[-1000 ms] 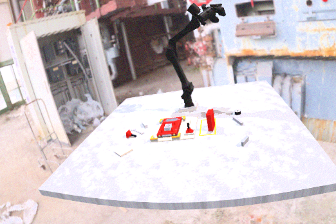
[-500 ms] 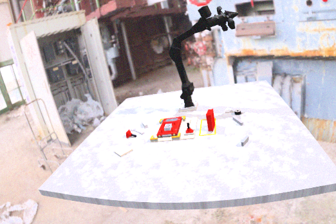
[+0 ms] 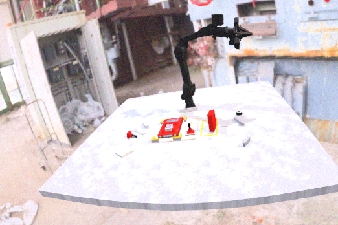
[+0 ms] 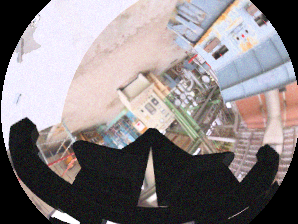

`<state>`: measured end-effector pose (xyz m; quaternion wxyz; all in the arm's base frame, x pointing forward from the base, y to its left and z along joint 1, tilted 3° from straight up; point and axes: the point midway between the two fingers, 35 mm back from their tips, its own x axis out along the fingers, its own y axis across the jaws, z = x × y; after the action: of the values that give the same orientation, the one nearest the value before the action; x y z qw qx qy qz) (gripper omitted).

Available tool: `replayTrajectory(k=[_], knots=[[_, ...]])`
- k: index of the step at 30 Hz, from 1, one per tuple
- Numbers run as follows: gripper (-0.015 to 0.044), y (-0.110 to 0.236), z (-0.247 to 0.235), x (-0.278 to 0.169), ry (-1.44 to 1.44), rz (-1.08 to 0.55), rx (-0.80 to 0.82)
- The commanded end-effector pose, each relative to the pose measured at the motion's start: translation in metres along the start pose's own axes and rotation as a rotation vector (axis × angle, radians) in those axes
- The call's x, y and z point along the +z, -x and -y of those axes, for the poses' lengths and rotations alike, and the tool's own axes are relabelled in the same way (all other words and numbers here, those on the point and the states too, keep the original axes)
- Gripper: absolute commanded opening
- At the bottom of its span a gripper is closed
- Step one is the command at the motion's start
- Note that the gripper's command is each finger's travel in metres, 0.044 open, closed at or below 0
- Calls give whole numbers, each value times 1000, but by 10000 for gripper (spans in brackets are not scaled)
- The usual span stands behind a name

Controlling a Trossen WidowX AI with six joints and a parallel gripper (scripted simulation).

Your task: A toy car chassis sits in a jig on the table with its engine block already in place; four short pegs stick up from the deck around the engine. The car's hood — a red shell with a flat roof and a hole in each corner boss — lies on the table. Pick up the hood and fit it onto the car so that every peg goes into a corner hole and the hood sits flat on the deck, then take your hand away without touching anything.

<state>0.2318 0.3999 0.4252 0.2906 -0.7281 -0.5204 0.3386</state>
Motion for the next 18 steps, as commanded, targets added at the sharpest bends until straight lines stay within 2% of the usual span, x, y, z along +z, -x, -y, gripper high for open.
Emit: replayTrajectory(k=[1, 12, 18], knots=[[0, -5, -37, -2, -49, 10, 115], [0, 10, -178, -3, -263, 48, 541], [0, 39, -254, 13, -363, 121, 818]])
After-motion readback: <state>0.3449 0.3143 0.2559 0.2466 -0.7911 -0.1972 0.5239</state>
